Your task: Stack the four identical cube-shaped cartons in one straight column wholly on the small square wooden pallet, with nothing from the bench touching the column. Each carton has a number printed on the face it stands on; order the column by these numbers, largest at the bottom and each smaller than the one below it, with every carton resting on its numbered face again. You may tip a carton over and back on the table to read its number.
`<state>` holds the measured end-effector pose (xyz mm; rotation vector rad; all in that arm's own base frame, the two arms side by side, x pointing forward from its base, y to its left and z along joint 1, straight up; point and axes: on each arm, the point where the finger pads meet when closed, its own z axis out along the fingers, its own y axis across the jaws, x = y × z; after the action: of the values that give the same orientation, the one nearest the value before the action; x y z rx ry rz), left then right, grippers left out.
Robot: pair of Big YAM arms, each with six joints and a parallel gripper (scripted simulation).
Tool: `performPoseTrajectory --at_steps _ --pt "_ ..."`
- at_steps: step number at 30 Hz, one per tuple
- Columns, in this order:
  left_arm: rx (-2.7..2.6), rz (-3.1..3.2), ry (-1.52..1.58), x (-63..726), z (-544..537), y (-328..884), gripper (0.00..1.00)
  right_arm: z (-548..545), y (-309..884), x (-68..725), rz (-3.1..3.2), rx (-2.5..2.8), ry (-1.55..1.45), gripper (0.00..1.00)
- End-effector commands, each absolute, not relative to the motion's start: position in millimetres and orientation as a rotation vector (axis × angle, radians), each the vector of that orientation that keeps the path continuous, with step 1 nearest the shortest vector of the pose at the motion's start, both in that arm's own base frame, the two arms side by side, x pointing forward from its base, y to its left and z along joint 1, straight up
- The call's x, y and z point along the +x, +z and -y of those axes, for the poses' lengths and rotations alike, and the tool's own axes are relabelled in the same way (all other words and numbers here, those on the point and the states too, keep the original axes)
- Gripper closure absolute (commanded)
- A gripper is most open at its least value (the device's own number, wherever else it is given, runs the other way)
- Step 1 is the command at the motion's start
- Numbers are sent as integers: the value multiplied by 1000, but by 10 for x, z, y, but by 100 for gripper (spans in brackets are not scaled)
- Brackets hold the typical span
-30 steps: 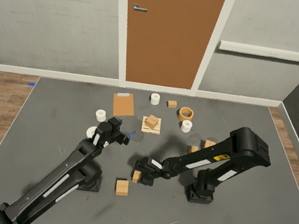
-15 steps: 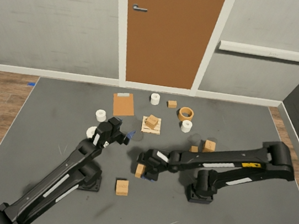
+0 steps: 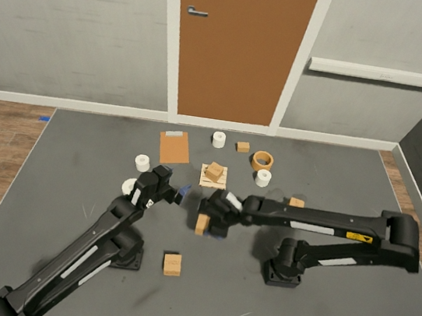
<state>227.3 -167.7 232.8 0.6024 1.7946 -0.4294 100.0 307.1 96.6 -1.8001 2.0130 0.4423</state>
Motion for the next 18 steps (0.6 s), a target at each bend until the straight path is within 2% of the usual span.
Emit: performPoseTrajectory --at_steps 1,18 --pt "581 -1777 -439 2292 1678 2422 0 -3017 1087 1491 -1906 -1888 401 45" --pt "581 -1777 -439 2292 1678 2422 0 -2197 1057 3515 -1987 -1815 446 45"
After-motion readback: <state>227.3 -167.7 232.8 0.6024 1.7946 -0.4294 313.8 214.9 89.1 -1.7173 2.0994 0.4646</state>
